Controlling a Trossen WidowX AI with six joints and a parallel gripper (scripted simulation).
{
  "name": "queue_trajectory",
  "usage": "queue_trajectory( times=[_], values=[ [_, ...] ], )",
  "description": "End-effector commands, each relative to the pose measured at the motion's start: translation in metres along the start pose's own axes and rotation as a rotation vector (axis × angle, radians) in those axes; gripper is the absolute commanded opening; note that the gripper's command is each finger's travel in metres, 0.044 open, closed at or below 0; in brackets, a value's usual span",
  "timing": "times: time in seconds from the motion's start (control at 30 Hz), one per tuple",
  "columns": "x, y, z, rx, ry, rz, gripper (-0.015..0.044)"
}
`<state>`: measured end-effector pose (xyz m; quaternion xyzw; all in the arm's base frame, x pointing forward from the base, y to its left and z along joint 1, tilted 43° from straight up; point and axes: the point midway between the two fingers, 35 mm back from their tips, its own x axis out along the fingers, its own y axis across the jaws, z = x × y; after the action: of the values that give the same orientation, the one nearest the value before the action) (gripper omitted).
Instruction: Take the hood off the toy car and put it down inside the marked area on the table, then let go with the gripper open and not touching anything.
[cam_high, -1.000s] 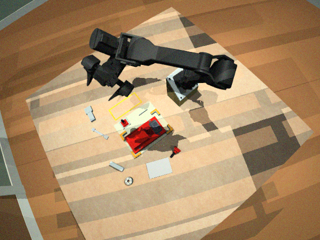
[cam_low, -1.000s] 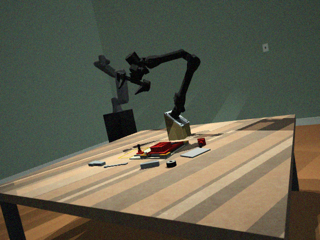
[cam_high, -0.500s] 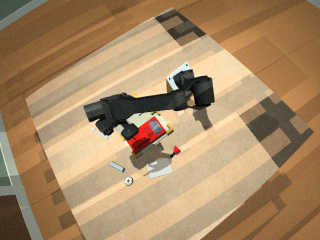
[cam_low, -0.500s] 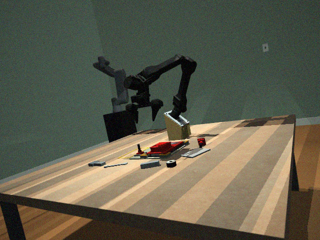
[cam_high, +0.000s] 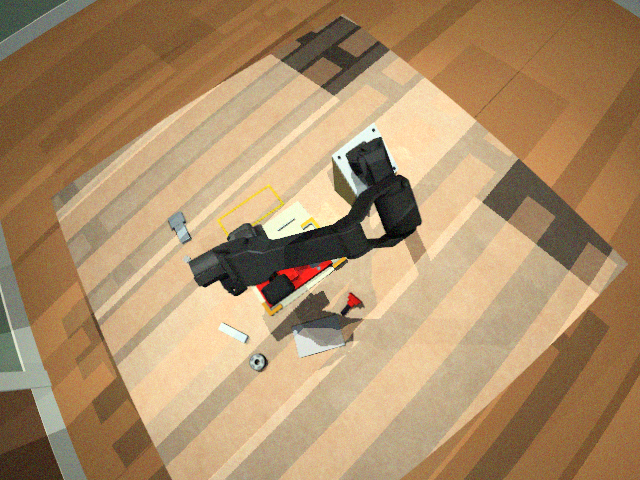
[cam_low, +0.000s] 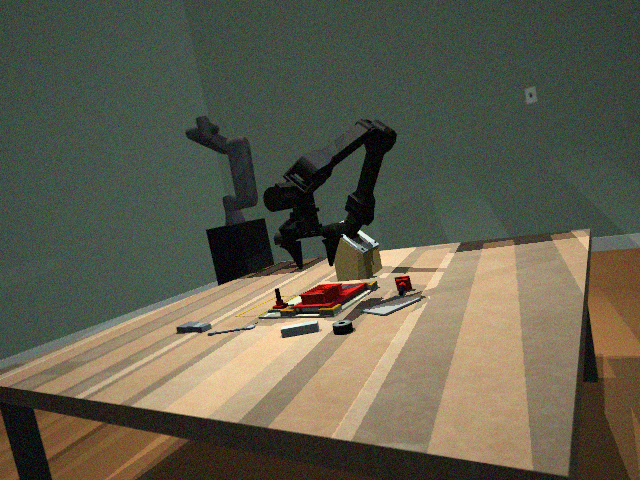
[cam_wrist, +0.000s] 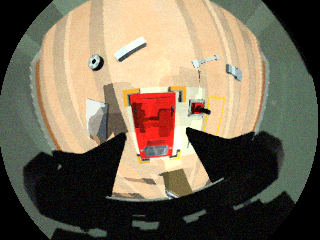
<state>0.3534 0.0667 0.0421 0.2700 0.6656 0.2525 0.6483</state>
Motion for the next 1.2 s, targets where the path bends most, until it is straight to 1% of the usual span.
queue_trajectory(
  times=[0.0, 1.17],
  values=[
    [0.003, 0.000, -0.002, 0.006, 0.007, -0.004, 0.0440],
    [0.030, -0.001, -0.003, 0.006, 0.007, -0.004, 0.0440]
  ],
)
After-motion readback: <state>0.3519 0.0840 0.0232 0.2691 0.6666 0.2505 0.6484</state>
